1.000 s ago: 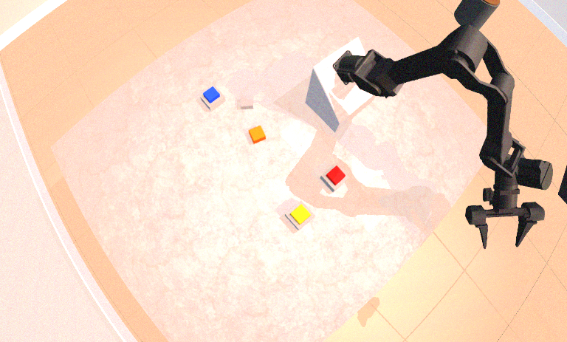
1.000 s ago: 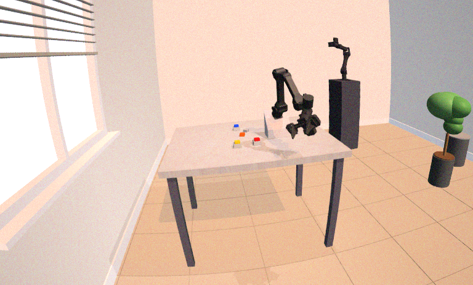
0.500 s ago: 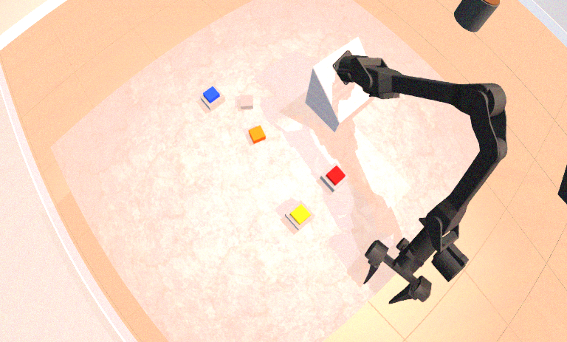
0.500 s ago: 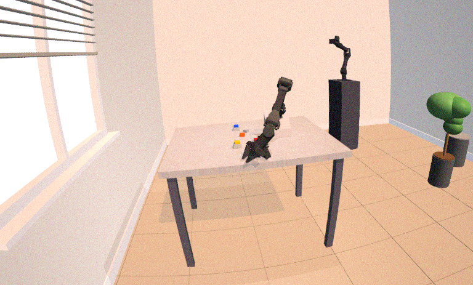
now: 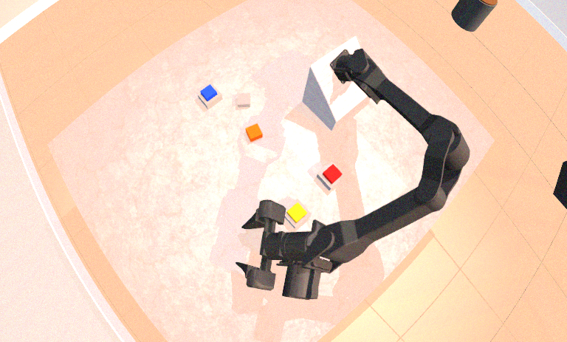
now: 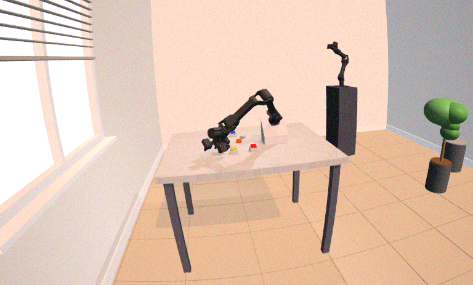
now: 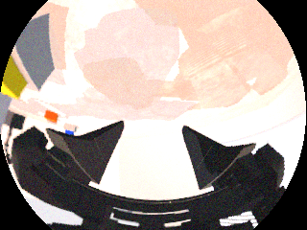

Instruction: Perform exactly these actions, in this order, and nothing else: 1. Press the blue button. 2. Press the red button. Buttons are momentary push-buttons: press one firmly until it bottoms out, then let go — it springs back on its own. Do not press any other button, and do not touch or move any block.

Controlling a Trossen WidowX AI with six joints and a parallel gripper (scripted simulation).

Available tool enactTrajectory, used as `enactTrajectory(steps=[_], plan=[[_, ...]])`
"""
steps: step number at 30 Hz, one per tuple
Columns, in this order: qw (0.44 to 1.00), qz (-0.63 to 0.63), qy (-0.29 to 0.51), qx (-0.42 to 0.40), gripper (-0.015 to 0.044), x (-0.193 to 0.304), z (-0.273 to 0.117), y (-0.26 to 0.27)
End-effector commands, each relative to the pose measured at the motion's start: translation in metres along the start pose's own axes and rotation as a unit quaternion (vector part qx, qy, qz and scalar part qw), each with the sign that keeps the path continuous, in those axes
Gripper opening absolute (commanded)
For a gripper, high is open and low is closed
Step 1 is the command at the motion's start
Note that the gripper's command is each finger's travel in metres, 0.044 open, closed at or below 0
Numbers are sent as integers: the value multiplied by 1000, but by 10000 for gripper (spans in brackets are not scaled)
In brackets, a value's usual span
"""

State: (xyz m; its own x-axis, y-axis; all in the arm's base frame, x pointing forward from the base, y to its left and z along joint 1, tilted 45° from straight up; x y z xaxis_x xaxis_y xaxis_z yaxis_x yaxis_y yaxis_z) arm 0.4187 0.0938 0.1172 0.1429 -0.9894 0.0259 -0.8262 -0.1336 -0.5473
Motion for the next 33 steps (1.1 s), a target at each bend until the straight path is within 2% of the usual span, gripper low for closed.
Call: enactTrajectory(steps=[1, 6, 11, 16, 22, 24, 28, 33], plan=[[991, 107, 7, -77, 400, 58, 27, 24], [937, 295, 11, -186, 400, 145, 54, 76], [830, 487, 3, -273, 400, 216, 62, 143], [670, 663, -19, -333, 400, 269, 57, 217], [435, 820, -62, -368, 400, 306, 39, 301], [412, 830, -66, -369, 400, 309, 37, 308], [412, 830, -66, -369, 400, 309, 37, 308], [412, 830, -67, -370, 269, 269, 79, 319]])
Point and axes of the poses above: the point midway between the two fingers, 35 mm back from their tips, its own z axis out along the fingers, its own y axis across the jaws, x = y × z, the point moved 6 cm from there along -z, back along the fingers, and after that the axes turned 6 degrees about z, right-handed, at the moved point
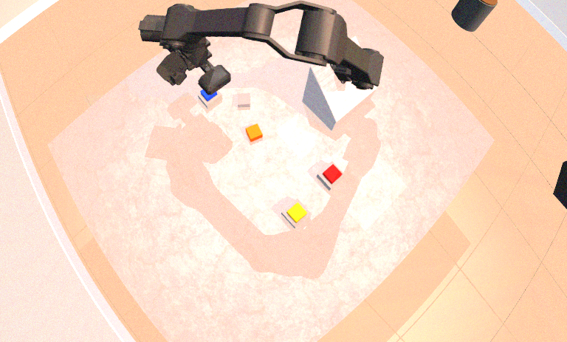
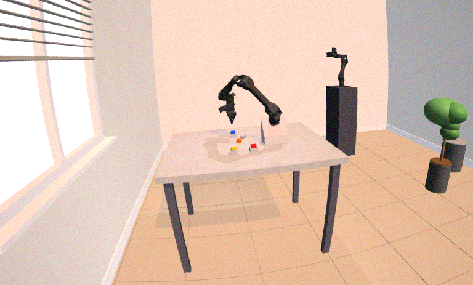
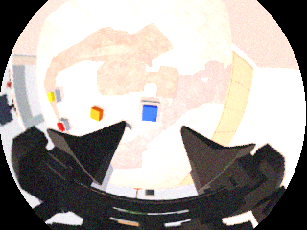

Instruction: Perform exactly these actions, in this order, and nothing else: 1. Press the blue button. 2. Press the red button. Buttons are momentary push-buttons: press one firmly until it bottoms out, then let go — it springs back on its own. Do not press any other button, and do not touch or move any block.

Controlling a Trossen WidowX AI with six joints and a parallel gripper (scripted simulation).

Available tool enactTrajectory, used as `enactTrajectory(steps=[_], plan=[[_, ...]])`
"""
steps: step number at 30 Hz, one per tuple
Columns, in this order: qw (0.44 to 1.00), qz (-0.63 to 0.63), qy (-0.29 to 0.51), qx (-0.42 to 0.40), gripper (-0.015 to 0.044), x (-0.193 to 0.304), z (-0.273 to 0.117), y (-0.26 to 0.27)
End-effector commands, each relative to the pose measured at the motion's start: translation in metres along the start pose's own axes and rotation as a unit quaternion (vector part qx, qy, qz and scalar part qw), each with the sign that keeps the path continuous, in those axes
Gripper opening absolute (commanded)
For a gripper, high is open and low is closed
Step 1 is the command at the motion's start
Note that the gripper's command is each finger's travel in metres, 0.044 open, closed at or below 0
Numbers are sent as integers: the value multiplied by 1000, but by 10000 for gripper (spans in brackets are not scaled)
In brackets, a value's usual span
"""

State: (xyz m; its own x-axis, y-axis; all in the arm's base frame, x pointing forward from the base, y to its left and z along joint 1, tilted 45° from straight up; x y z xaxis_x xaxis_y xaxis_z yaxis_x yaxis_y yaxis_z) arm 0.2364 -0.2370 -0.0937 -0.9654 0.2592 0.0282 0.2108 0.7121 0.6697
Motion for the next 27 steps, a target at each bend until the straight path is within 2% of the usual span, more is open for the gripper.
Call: enactTrajectory(steps=[1, 9, 10, 27], plan=[[1000, 7, 12, -14, 242, 6, 38, 4], [1000, 7, 12, -14, 32, 6, 38, 4], [1000, 7, 12, -14, 20, 6, 38, 4], [1000, 7, 12, -14, 20, 6, 52, 4]])
Point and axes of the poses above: the point midway between the two fingers, 35 mm back from their tips, its own z axis out along the fingers, its own y axis across the jaws, x = y × z, the point moved 6 cm from there along -z, back along the fingers, and after that the axes turned 6 degrees about z, right-handed, at the moved point
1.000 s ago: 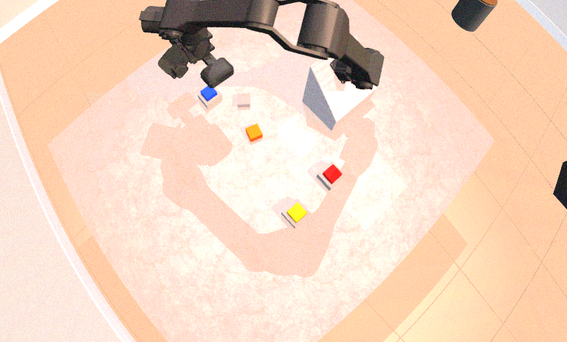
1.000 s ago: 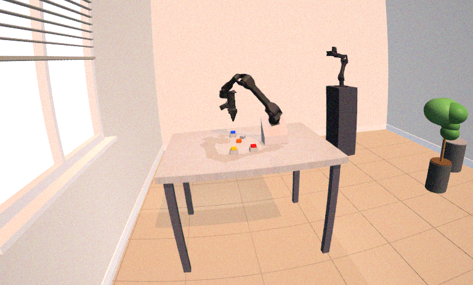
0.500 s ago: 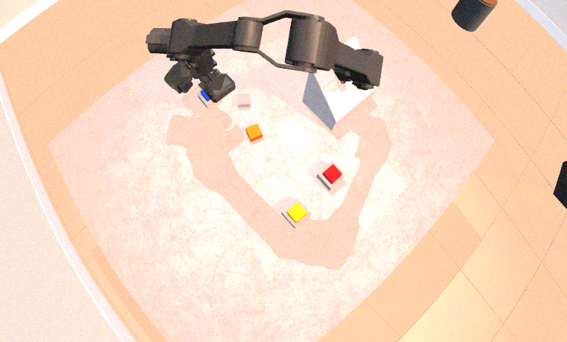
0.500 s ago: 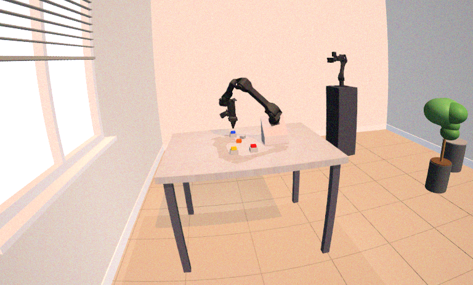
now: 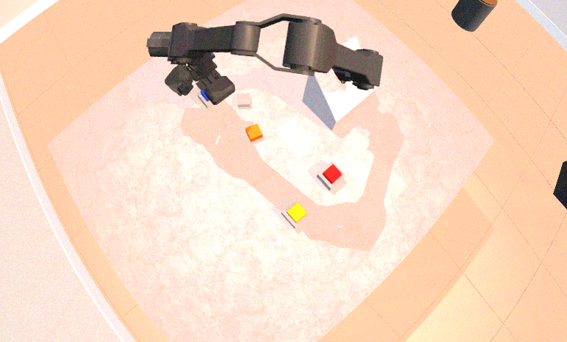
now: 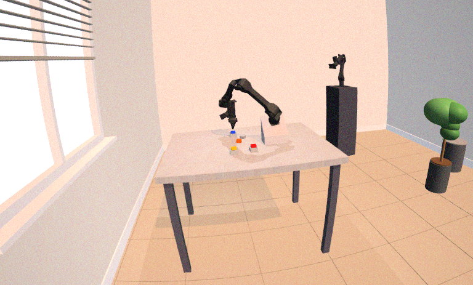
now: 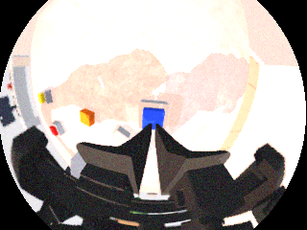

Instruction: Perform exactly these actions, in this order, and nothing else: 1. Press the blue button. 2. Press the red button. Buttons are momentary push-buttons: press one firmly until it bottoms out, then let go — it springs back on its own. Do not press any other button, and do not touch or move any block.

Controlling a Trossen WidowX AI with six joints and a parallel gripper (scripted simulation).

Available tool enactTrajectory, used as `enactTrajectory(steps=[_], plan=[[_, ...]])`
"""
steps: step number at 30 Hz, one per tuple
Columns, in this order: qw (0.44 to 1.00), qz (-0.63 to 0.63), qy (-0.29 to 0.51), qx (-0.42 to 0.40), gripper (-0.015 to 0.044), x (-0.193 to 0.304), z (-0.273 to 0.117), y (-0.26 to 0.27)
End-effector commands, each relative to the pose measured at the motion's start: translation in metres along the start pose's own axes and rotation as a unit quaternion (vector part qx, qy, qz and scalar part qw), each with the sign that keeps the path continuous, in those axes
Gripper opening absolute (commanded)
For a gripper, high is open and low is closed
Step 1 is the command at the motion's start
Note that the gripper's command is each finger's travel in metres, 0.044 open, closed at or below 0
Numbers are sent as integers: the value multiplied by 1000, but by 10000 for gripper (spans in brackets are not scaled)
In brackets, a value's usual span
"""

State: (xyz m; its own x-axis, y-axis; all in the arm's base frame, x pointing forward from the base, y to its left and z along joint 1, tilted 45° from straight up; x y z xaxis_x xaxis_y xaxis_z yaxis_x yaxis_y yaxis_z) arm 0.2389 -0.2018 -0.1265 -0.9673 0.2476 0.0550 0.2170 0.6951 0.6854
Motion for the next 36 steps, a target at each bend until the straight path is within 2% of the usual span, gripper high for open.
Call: enactTrajectory(steps=[1, 12, 30, 33, 36], plan=[[1000, 3, -2, -3, 20, 0, 6, 0], [1000, 2, -2, -3, 20, 1, 23, 1], [1000, 2, -2, -3, 20, 1, 23, 1], [1000, 2, -2, -2, 20, 1, -6, 0], [1000, 3, -2, -3, 20, 1, -10, 0]])
Point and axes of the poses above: the point midway between the two fingers, 35 mm back from their tips, its own z axis out along the fingers, its own y axis across the jaws, x = y × z, the point moved 6 cm from there along -z, back along the fingers, and after that the axes turned 6 degrees about z, right-handed, at the moved point
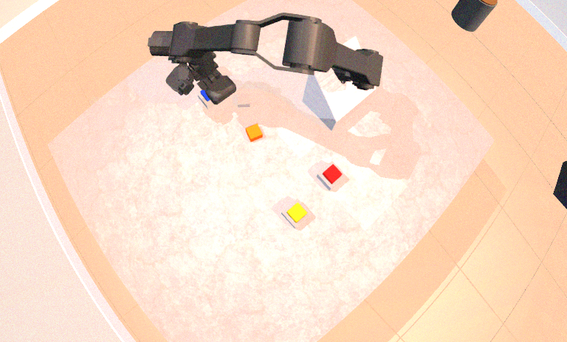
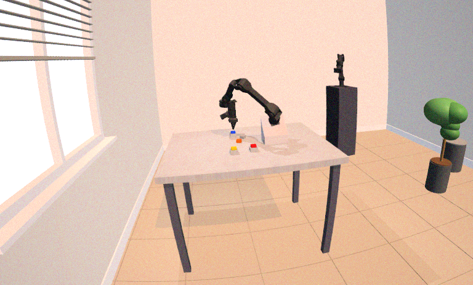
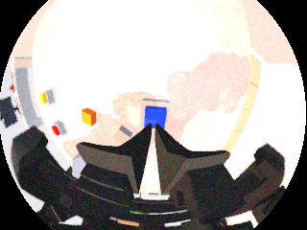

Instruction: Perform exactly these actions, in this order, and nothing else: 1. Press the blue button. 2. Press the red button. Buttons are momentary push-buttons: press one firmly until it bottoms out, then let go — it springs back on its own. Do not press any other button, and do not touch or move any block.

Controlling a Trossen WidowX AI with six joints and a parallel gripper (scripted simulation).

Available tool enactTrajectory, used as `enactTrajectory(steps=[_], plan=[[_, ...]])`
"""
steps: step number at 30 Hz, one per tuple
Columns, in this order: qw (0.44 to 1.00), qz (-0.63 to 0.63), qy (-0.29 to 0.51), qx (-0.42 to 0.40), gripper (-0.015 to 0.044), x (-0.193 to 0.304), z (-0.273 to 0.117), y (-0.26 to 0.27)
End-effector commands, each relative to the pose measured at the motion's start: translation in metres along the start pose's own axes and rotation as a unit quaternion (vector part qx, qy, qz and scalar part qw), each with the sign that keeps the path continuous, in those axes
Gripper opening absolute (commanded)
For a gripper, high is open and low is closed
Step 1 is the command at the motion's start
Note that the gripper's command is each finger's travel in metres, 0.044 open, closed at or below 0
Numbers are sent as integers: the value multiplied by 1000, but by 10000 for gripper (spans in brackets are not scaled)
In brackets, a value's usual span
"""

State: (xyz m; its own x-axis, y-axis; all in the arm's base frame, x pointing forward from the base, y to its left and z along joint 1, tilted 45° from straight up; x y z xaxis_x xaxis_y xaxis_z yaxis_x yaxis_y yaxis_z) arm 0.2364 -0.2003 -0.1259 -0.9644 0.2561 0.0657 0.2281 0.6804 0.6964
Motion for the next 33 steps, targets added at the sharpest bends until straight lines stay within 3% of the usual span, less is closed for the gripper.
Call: enactTrajectory(steps=[1, 6, 12, 22, 33], plan=[[1000, -4, -3, 6, 20, -2, -10, 0], [1000, -4, -3, 7, 20, -2, -69, 0], [1000, -3, -3, 9, 20, -4, -75, 10], [1000, 4, -7, 30, 20, -11, -97, 162], [1000, 3, -9, 20, 20, 56, -86, 299]])
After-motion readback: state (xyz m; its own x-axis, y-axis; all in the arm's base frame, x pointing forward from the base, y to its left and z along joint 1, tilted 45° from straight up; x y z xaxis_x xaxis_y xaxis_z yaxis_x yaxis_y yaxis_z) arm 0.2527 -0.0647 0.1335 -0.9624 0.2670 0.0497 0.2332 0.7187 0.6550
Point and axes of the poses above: the point midway between the two fingers, 35 mm back from their tips, its own z axis out along the fingers, its own y axis across the jaws, x = y × z, the point moved 6 cm from there along -z, back along the fingers, and after that the axes turned 6 degrees about z, right-handed, at the moved point
